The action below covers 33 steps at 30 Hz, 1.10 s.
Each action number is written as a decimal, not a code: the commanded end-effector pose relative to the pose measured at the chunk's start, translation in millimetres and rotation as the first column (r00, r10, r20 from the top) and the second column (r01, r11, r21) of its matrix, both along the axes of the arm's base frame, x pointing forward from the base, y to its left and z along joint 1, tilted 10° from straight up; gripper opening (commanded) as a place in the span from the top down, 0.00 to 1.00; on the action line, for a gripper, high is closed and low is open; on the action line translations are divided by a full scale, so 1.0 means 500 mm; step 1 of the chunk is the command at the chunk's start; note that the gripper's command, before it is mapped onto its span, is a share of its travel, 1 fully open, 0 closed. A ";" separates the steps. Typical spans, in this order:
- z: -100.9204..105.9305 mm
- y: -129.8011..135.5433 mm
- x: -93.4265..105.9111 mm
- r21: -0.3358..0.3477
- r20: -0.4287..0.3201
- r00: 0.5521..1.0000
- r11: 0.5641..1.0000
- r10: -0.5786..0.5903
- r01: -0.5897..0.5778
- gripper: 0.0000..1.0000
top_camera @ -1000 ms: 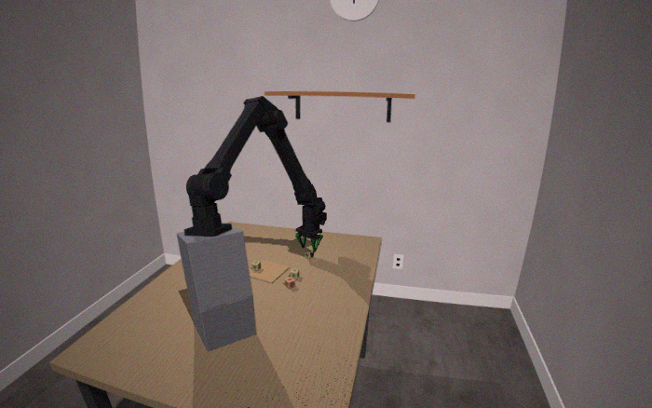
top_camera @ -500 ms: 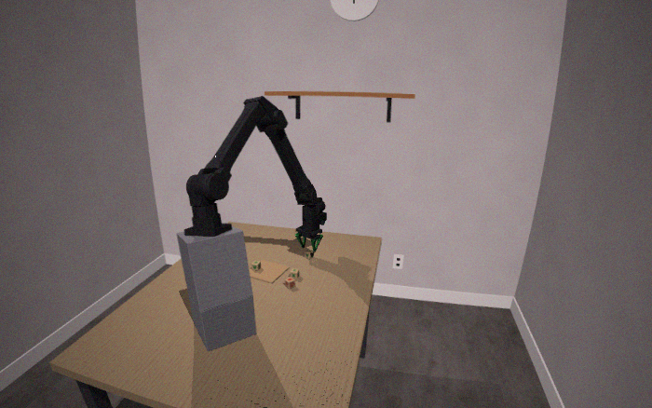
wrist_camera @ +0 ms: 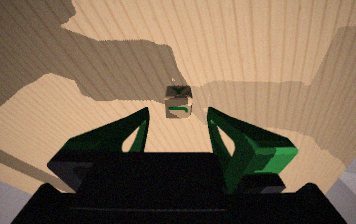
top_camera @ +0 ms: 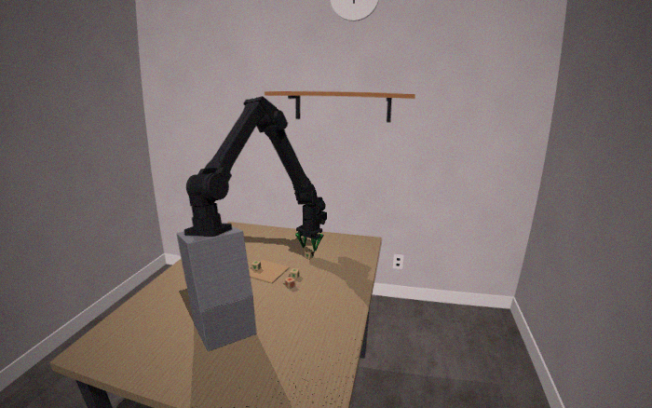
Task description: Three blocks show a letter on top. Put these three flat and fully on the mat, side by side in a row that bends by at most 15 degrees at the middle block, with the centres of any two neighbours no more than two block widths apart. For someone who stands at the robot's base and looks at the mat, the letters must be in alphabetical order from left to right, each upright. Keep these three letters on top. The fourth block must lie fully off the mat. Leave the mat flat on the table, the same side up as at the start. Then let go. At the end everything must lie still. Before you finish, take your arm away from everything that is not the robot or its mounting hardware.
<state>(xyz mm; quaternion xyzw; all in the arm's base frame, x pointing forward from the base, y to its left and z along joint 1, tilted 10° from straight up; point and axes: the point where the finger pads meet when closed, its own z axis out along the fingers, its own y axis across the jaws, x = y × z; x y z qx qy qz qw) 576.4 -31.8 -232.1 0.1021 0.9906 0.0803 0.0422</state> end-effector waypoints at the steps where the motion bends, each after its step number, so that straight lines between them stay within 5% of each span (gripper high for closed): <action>1: 0.007 0.006 0.034 0.000 0.019 1.000 1.000 -0.002 0.002 0.35; 33: 0.008 0.006 0.011 -0.001 0.021 1.000 1.000 -0.002 0.002 0.35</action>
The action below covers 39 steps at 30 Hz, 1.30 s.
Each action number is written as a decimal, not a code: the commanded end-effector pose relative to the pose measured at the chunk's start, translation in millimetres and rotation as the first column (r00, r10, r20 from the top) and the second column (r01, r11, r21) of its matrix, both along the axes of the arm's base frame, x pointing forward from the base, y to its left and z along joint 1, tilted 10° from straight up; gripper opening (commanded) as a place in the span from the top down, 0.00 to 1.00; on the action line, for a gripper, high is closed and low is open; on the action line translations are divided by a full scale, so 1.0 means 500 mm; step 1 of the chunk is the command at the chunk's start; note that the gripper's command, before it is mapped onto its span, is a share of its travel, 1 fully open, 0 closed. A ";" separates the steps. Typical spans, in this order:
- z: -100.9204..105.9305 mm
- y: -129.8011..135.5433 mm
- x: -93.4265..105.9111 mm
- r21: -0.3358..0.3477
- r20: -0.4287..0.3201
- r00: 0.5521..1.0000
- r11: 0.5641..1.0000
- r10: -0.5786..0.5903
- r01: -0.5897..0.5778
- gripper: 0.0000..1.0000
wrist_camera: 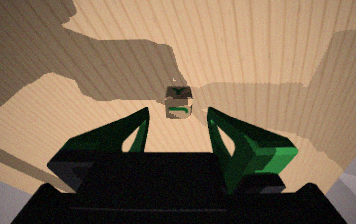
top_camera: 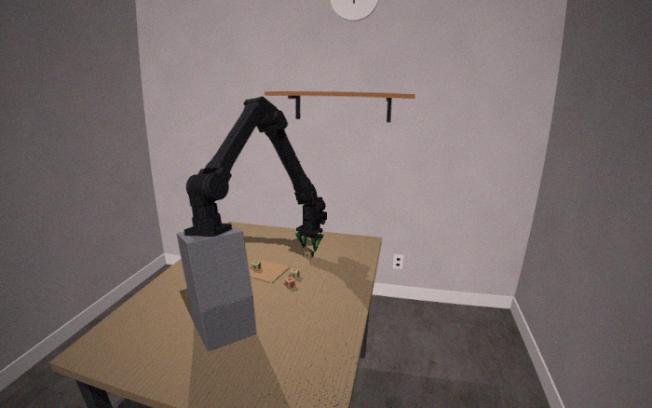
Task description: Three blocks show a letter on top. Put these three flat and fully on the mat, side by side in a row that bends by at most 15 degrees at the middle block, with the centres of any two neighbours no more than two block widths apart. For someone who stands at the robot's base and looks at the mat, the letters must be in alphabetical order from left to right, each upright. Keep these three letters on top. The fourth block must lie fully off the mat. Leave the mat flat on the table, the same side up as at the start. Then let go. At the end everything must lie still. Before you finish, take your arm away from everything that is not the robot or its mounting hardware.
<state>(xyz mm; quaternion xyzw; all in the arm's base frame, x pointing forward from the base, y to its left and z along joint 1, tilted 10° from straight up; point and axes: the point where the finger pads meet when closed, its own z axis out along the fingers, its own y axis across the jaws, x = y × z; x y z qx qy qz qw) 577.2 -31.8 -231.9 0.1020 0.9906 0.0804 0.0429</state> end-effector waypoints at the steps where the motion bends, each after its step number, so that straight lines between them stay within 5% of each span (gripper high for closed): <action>1: 0.010 0.006 0.011 -0.001 0.022 1.000 1.000 -0.002 0.002 0.35; 28: 0.017 0.005 0.019 -0.002 0.030 1.000 1.000 -0.002 0.002 0.35; 39: -0.017 0.014 0.039 -0.002 0.039 0.999 1.000 0.000 0.000 0.35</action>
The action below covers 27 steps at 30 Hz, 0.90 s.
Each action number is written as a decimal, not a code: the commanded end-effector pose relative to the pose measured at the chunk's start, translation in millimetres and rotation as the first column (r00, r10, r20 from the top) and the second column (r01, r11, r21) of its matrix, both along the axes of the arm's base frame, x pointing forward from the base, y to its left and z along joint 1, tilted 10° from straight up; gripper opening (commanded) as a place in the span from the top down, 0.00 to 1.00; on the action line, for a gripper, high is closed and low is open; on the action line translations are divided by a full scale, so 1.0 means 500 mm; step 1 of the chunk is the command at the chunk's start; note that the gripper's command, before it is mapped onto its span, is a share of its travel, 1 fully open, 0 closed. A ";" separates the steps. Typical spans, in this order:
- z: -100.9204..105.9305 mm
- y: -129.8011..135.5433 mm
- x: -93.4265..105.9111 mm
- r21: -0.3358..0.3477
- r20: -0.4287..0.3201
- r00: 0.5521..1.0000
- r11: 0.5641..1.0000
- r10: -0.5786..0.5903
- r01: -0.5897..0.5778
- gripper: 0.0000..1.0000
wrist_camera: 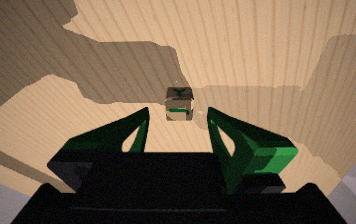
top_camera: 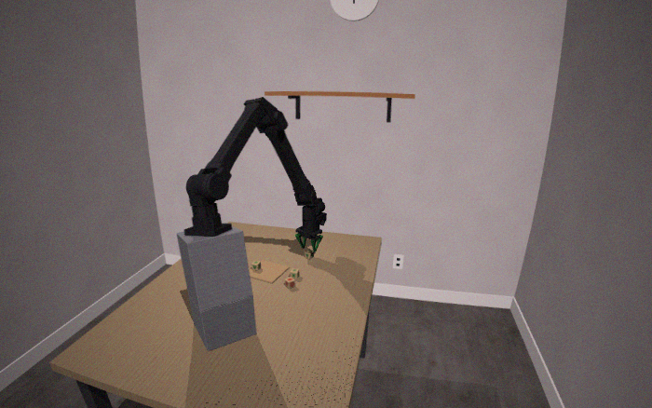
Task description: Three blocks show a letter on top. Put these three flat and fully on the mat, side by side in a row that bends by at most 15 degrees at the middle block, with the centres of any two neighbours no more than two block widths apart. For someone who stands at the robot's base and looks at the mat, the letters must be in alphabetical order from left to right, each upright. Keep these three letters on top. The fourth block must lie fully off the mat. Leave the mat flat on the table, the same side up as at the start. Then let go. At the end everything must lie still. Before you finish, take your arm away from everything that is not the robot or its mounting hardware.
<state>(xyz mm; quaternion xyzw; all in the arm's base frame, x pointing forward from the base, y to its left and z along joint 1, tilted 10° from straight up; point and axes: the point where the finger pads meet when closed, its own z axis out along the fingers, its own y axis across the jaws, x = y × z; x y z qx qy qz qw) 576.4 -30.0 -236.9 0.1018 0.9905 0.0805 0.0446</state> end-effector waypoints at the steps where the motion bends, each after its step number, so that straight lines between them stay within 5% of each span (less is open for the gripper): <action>1: -0.011 0.009 0.041 -0.002 0.035 0.999 1.000 -0.001 0.002 0.35; 16: -0.057 0.011 0.042 -0.002 0.031 1.000 1.000 -0.004 0.004 0.35; 27: -0.037 0.011 0.055 -0.004 0.046 0.999 1.000 -0.002 0.002 0.35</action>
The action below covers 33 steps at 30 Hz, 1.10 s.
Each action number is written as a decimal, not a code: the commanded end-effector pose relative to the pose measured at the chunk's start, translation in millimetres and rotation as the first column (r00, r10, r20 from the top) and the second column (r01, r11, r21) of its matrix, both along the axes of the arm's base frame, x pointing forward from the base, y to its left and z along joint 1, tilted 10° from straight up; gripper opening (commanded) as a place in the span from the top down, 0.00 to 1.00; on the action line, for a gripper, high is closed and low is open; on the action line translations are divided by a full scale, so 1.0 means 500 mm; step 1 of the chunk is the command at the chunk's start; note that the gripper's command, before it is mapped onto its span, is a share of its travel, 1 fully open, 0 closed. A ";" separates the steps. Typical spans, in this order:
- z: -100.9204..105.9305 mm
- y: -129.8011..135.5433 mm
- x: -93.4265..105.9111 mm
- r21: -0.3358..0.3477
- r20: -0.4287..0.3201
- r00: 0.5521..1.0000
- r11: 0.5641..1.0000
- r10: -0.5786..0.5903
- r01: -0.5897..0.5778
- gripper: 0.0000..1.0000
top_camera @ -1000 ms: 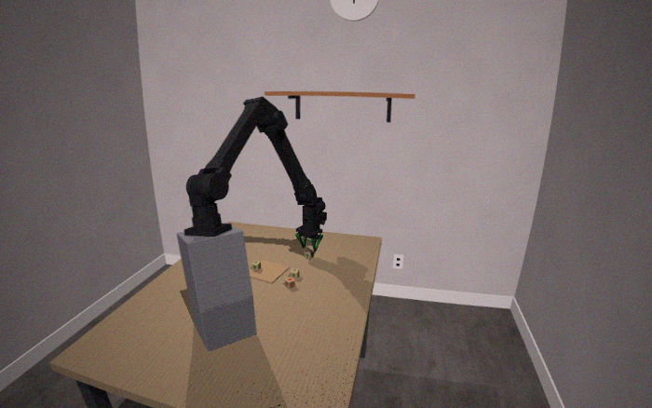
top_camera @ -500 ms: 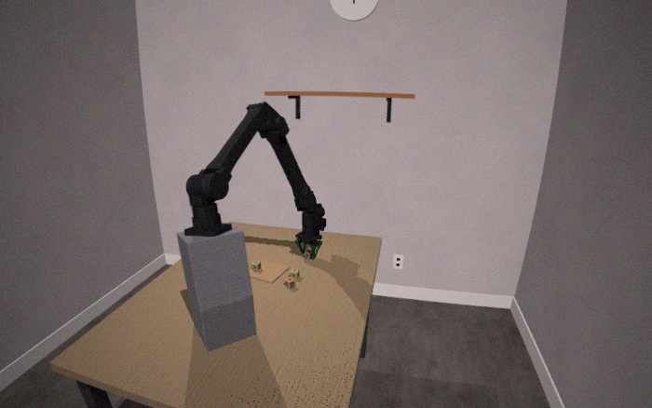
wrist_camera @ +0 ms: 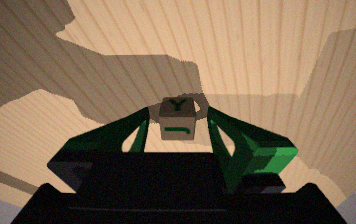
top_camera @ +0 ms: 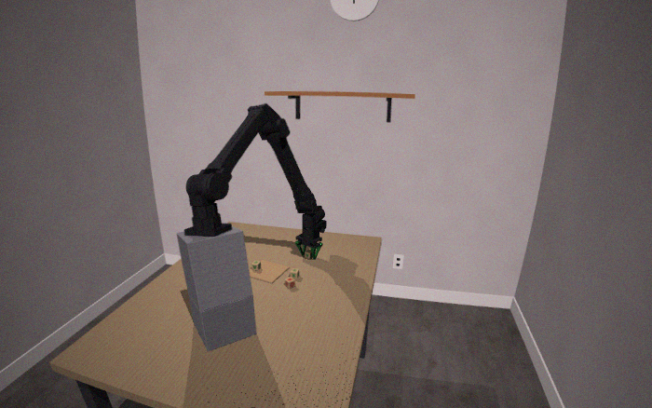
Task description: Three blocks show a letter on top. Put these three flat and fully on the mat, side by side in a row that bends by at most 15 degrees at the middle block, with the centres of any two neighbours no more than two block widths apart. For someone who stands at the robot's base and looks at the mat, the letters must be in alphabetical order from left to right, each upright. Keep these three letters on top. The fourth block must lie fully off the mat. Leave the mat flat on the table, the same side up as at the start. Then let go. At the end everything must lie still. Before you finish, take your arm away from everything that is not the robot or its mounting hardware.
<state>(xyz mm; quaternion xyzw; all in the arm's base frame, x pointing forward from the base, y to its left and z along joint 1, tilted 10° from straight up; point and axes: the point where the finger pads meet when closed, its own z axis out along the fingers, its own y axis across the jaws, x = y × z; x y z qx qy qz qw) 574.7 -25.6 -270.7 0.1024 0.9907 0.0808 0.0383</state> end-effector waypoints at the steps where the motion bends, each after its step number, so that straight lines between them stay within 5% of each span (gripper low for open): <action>1: 0.030 0.003 0.058 -0.006 0.059 0.998 1.000 -0.002 0.002 0.35; 6: 0.030 0.003 0.058 -0.006 0.059 0.998 1.000 -0.002 0.002 0.35; 7: 0.030 0.003 0.058 -0.006 0.059 0.998 1.000 -0.002 0.002 0.54; 23: 0.030 0.003 0.058 -0.006 0.059 0.998 1.000 -0.002 0.002 0.54; 24: 0.030 0.003 0.058 -0.006 0.059 0.998 1.000 -0.002 0.002 0.74; 33: 0.030 0.003 0.058 -0.006 0.059 0.998 1.000 -0.001 0.001 0.74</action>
